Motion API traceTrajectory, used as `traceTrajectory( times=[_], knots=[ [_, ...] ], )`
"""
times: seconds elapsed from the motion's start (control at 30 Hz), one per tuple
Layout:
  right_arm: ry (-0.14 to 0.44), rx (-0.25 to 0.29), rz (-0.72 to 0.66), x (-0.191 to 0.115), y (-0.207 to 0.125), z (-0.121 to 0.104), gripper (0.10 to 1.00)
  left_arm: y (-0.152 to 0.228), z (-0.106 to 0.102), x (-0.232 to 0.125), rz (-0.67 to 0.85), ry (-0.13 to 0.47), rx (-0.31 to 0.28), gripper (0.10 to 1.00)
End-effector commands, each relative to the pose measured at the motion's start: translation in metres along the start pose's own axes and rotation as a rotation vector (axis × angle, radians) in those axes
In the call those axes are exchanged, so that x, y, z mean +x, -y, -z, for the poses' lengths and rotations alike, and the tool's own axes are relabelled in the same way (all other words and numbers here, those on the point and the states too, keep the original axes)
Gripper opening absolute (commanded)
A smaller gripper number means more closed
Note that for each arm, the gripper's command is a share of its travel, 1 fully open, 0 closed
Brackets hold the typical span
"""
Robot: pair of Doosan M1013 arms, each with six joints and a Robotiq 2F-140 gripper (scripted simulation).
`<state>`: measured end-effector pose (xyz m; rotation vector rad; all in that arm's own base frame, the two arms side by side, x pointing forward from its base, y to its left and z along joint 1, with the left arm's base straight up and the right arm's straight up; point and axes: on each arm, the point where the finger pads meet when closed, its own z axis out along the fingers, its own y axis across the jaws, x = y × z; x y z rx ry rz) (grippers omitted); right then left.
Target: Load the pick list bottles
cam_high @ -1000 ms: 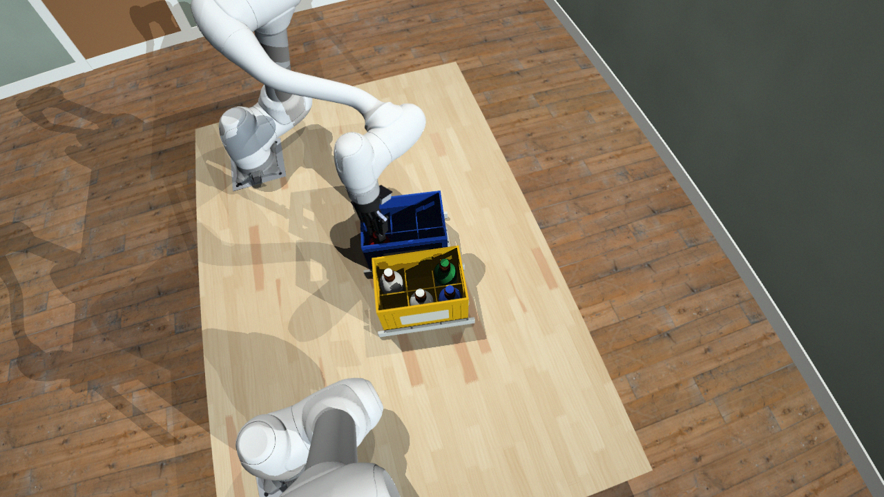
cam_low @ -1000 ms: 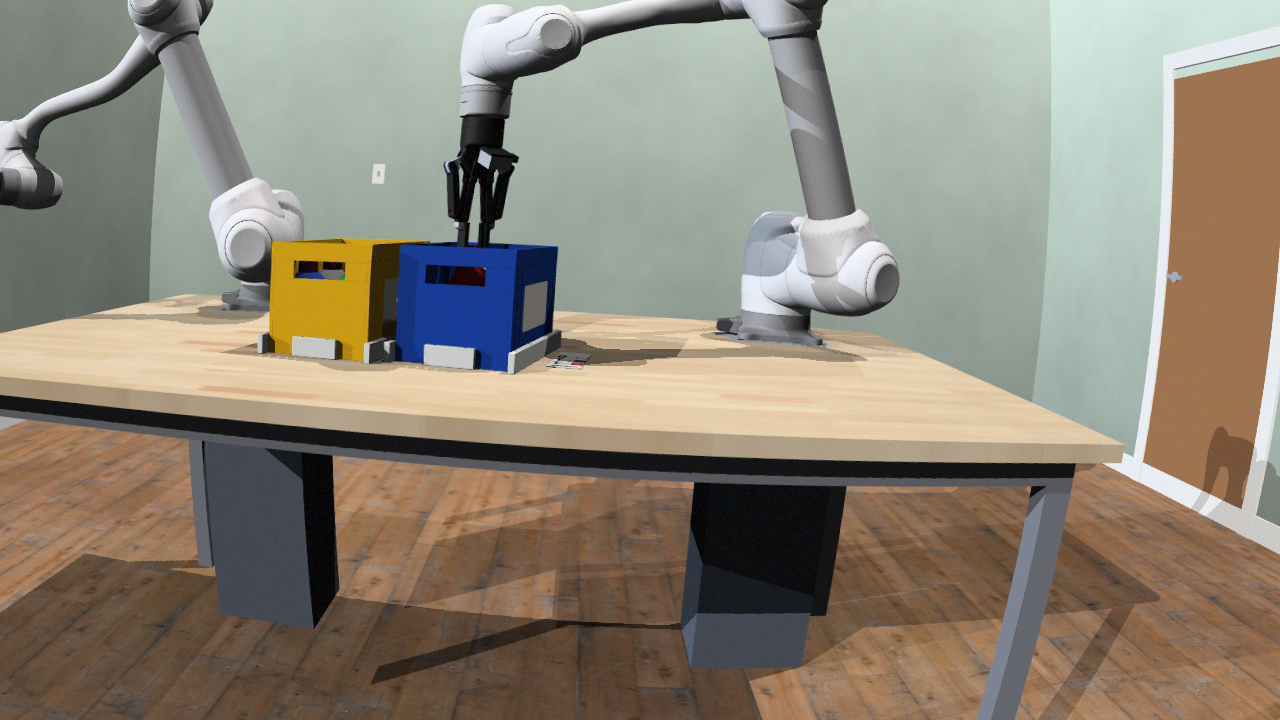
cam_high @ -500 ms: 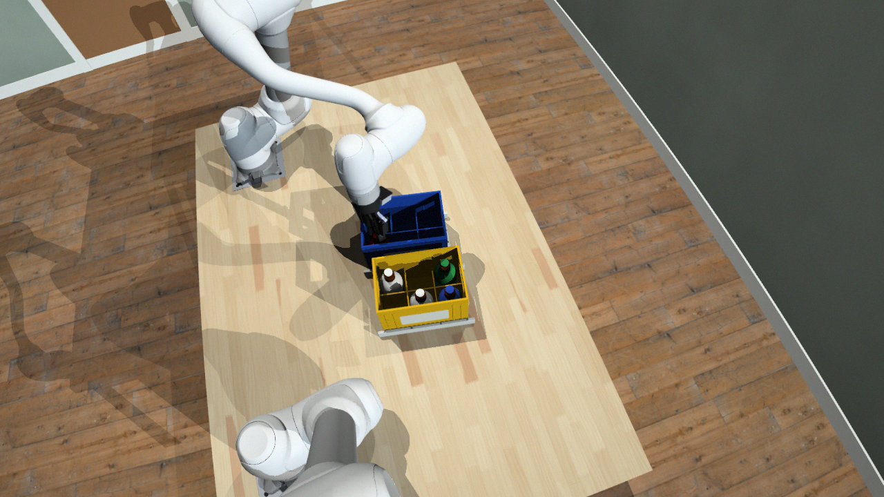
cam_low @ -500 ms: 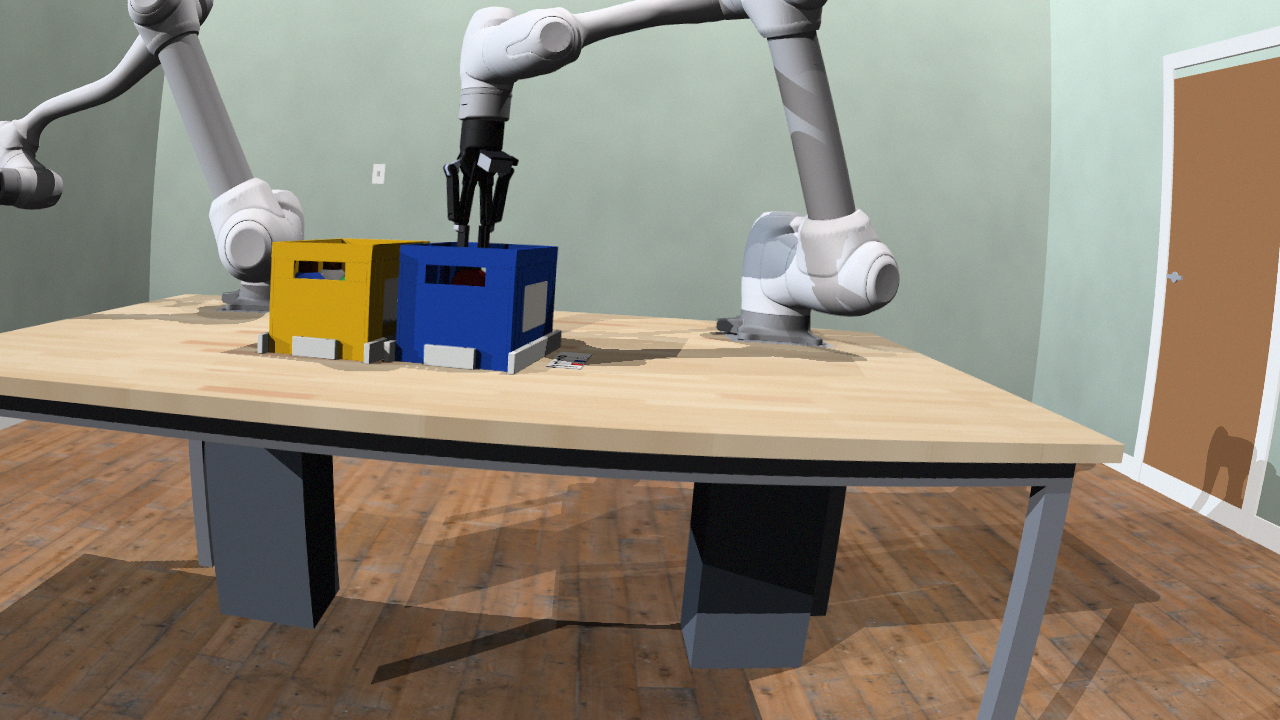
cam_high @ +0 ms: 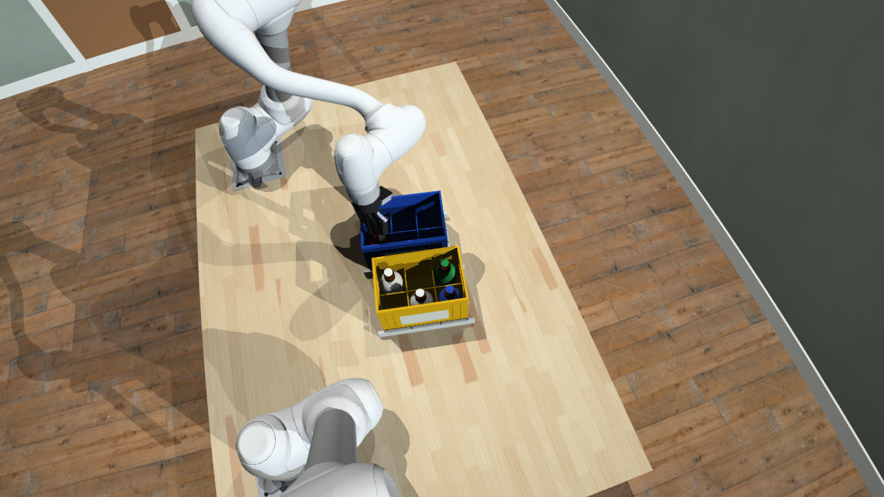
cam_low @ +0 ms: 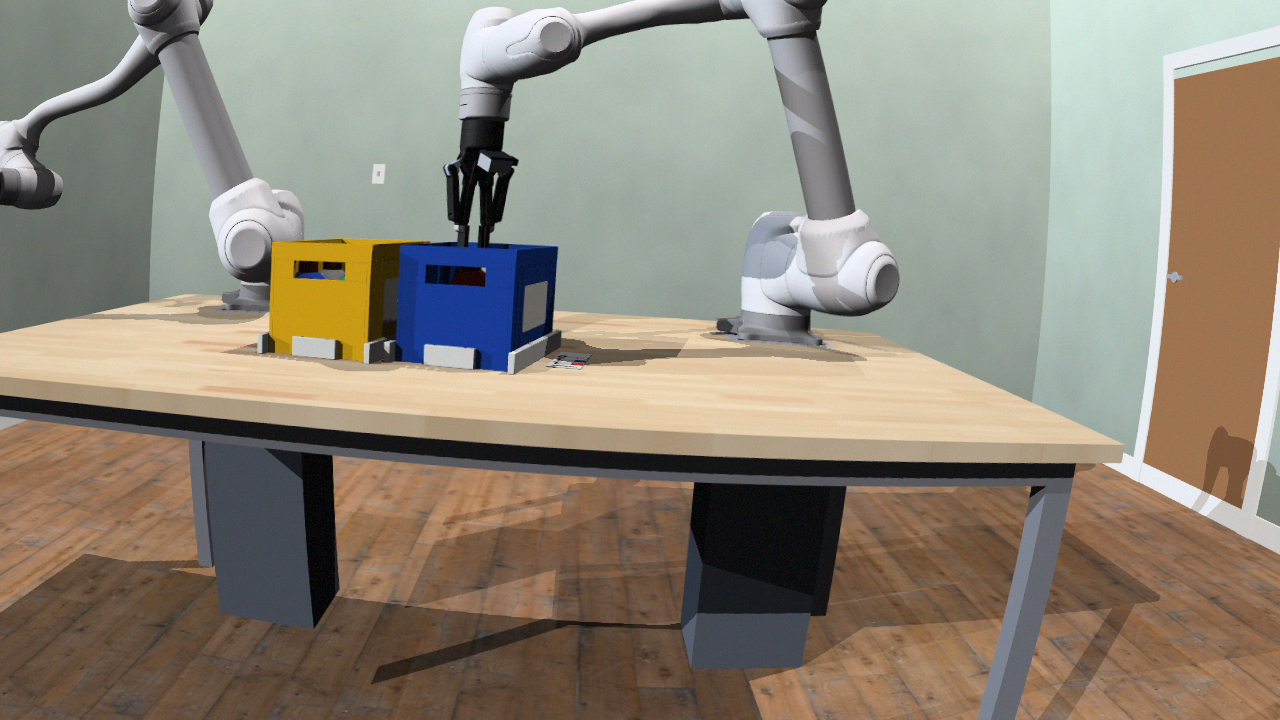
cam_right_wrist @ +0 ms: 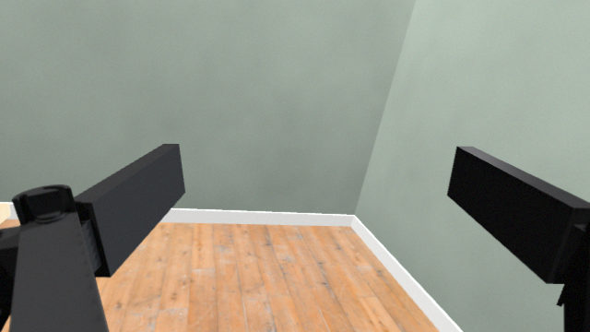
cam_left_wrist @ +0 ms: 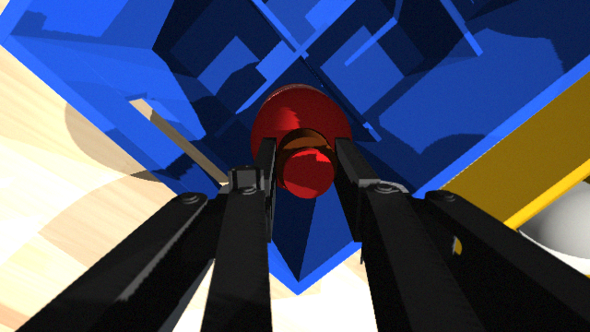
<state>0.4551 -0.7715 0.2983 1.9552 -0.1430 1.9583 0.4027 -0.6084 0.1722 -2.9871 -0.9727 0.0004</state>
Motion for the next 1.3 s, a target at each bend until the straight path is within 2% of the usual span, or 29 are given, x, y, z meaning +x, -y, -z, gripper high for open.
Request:
traceTrajectory(
  times=[0.0,0.87,0.9,1.27],
  knots=[
    [-0.001,0.0,0.002,0.0014,-0.0004,-0.0001,1.0,-0.0003,0.0009,0.0001,0.0,0.0,-0.001,0.099],
    [-0.001,0.0,0.002,0.0014,-0.0004,-0.0001,1.0,-0.0003,0.0009,0.0001,0.0,0.0,-0.001,0.099],
    [-0.001,0.0,0.002,0.0014,-0.0004,-0.0001,1.0,-0.0003,-0.0014,0.0001,0.0,0.0,-0.001,0.442],
    [-0.001,0.0,0.002,0.0014,-0.0004,-0.0001,1.0,-0.0003,-0.0013,0.0001,0.0,0.0,-0.001,0.442]
  ],
)
